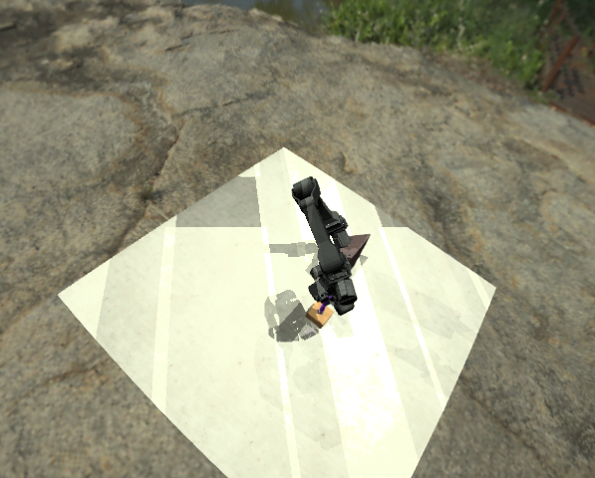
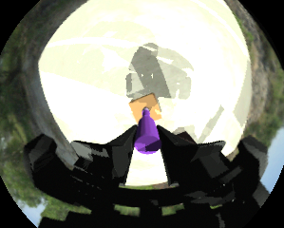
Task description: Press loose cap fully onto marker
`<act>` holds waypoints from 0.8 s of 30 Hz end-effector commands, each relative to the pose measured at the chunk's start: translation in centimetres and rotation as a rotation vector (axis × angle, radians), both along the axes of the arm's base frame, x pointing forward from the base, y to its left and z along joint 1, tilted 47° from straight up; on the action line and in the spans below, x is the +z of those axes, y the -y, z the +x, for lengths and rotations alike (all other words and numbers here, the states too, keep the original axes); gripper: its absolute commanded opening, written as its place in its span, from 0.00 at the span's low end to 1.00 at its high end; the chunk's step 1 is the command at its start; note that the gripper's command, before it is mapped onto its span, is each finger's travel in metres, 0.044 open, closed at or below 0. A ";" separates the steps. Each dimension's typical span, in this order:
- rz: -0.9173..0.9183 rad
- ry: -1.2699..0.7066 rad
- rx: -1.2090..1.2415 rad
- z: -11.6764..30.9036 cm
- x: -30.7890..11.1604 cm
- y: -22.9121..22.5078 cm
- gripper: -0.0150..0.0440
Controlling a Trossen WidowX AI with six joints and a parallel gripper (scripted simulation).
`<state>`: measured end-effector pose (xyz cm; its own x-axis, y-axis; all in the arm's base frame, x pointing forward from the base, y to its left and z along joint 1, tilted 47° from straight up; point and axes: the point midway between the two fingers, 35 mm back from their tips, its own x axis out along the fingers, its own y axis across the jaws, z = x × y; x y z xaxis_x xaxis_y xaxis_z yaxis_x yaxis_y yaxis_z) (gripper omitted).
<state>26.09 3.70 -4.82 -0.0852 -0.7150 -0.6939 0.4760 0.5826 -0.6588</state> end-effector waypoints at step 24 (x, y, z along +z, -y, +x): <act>-0.005 -0.001 -0.003 -0.5 -3.0 3.0 0.25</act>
